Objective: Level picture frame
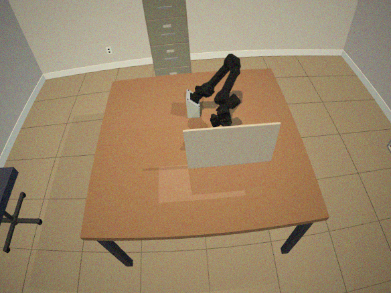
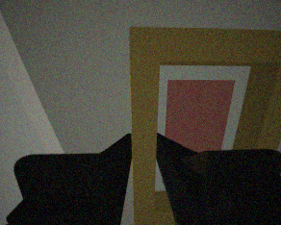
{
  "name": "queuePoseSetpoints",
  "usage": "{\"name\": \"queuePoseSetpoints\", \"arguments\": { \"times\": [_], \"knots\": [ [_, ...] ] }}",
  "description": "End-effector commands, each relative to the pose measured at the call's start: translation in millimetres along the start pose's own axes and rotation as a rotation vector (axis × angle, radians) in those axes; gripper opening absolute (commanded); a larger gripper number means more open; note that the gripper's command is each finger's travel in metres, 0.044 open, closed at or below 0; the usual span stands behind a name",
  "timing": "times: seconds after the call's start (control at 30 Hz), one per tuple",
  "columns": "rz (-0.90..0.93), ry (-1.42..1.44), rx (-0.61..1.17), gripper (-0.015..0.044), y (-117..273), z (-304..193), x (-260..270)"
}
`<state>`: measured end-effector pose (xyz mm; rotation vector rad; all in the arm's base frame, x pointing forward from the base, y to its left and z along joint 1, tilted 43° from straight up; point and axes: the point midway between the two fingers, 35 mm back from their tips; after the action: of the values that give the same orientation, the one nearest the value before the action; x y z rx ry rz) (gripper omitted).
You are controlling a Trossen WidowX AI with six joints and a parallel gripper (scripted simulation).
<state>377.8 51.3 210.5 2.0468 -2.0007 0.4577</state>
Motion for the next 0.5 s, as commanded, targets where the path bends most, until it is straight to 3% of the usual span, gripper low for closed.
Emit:
{"name": "queuePoseSetpoints", "arguments": {
  "times": [0.0, 0.47],
  "knots": [
    [0.020, -0.009, 0.019, 0.0000, -1.4, -7.1, 5.4],
    [0.005, -0.002, 0.005, 0.0000, -0.6, -0.3, -2.5]
  ]
}}
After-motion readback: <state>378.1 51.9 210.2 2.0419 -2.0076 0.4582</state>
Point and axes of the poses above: the point midway between the two fingers, 35 mm back from their tips, its own y axis back along the fingers, its own x axis across the jaws, z = x × y, and after that the axes turned 11 degrees about -y, right-handed
